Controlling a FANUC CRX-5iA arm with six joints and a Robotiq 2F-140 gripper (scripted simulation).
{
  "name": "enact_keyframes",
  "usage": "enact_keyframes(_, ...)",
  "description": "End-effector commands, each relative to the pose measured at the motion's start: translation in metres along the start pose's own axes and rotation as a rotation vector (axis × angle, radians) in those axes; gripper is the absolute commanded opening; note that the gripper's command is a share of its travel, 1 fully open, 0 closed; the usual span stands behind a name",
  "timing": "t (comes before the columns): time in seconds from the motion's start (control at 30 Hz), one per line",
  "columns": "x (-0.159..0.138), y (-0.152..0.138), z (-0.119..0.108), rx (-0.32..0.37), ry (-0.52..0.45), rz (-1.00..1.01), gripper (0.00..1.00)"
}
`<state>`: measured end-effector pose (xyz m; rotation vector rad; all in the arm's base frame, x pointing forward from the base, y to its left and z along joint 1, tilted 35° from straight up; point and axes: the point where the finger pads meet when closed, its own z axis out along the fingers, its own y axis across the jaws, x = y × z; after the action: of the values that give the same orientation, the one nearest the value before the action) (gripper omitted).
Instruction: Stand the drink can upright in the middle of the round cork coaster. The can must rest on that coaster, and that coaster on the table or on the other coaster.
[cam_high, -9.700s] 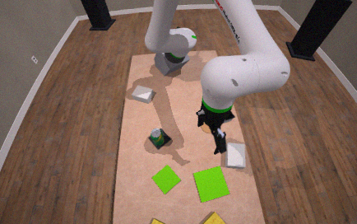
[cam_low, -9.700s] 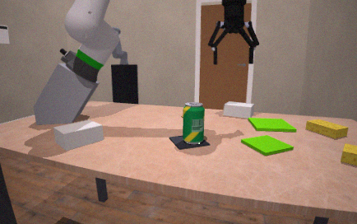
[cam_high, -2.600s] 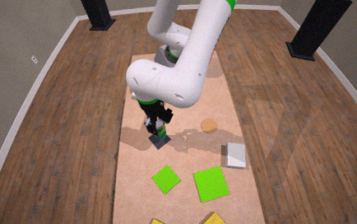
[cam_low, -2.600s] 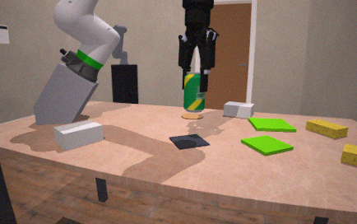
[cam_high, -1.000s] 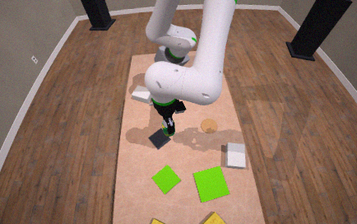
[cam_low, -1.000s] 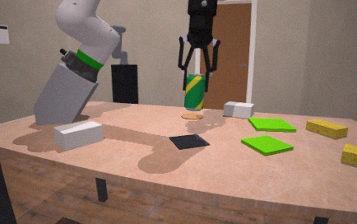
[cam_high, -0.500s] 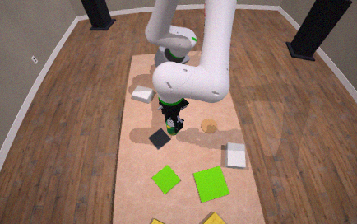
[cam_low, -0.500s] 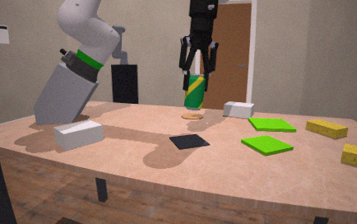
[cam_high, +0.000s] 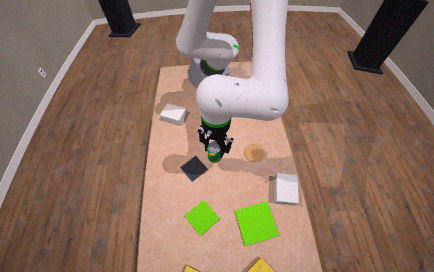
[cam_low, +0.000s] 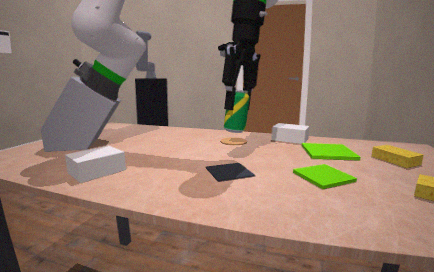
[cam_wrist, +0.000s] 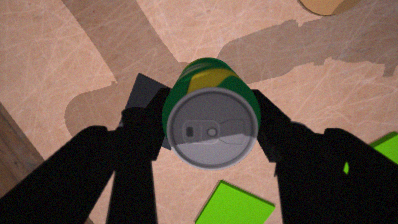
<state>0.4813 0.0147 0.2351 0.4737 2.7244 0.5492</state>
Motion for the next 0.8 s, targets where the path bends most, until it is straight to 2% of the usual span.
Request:
enact_keyframes(0.0,0.004,0.005,-0.001,-0.003,0.000,-0.129,0.10)
enact_keyframes(0.77,0.029,0.033,-0.001,0.012,0.005,-0.834,0.10)
